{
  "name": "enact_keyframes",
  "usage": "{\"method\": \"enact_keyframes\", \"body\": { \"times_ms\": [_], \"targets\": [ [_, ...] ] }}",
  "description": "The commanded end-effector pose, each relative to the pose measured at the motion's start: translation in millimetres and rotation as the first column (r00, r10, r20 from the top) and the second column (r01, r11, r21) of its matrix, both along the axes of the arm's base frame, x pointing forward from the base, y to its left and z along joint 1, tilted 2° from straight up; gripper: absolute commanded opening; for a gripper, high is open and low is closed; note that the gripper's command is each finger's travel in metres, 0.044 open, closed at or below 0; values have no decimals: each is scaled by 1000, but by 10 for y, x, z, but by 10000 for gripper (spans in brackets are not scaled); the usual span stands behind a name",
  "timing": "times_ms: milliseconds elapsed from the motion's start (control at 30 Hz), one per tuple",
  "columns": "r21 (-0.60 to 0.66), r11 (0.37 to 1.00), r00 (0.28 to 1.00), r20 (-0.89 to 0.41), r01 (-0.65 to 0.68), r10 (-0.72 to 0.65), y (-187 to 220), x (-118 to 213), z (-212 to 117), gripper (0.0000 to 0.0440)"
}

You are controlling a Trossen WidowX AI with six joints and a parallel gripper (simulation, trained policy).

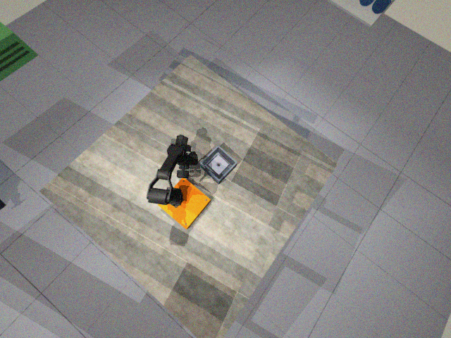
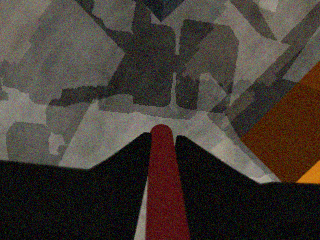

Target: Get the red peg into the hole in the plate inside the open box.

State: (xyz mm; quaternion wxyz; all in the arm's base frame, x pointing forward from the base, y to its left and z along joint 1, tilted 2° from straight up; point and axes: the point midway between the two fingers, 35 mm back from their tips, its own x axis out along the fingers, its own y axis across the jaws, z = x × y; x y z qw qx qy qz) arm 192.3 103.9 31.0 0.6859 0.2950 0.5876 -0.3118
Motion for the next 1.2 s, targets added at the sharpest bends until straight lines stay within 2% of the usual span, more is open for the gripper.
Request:
{"method": "enact_keyframes", "body": {
  "times_ms": [0, 533, 1167],
  "targets": [
    [-12, 1000, 998, 48, -27, 28, -44, 110, 186, 0],
    [-58, 998, 989, 141, -39, 47, -322, 553, 720, 0],
    [-57, 996, 986, 157, 73, -63, -901, 962, 718, 0]
  ]
}}
